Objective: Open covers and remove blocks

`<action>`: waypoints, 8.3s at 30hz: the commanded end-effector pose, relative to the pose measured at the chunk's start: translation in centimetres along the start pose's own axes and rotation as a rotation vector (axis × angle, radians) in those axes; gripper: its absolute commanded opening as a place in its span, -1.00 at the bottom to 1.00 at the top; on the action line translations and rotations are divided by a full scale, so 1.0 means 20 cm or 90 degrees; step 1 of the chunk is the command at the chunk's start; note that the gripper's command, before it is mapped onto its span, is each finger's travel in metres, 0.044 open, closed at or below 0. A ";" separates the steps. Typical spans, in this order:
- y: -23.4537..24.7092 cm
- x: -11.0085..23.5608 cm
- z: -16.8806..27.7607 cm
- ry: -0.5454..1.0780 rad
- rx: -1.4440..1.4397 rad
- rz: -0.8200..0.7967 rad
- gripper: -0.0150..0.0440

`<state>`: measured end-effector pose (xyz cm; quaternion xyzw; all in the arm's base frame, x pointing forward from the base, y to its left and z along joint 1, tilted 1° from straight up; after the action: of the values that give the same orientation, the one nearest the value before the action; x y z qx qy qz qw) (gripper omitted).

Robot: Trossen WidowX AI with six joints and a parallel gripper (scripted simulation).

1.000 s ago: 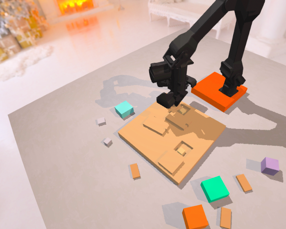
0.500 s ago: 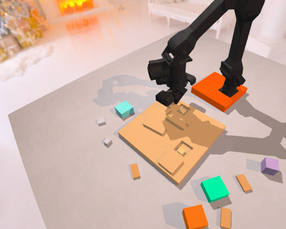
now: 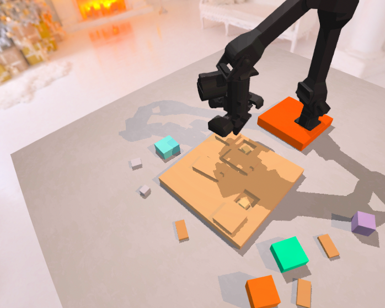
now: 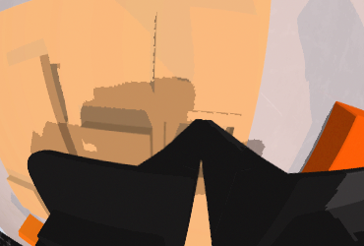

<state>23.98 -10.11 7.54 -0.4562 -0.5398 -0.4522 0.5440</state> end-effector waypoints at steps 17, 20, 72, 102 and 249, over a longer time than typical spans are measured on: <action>0.05 0.09 0.00 -0.001 0.232 -0.001 -0.49; 0.10 0.10 0.01 -0.002 0.433 -0.002 -0.49; 0.47 0.16 0.16 -0.013 2.002 0.004 -0.49; 0.47 0.14 0.16 -0.013 2.002 0.004 -0.49; 0.03 -0.15 0.25 -0.005 2.003 0.003 -0.49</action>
<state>24.10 -5.38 4.63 -0.5429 0.4516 -0.5438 -0.4535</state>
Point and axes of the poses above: the point midway between the two fingers, 35 mm back from their tips, its own x axis back along the fingers, its own y axis across the jaws, z = x × y, the point moved 2 cm from there along x, back along the fingers, and after that the axes turned 2 degrees about x, right-handed, at the moved point
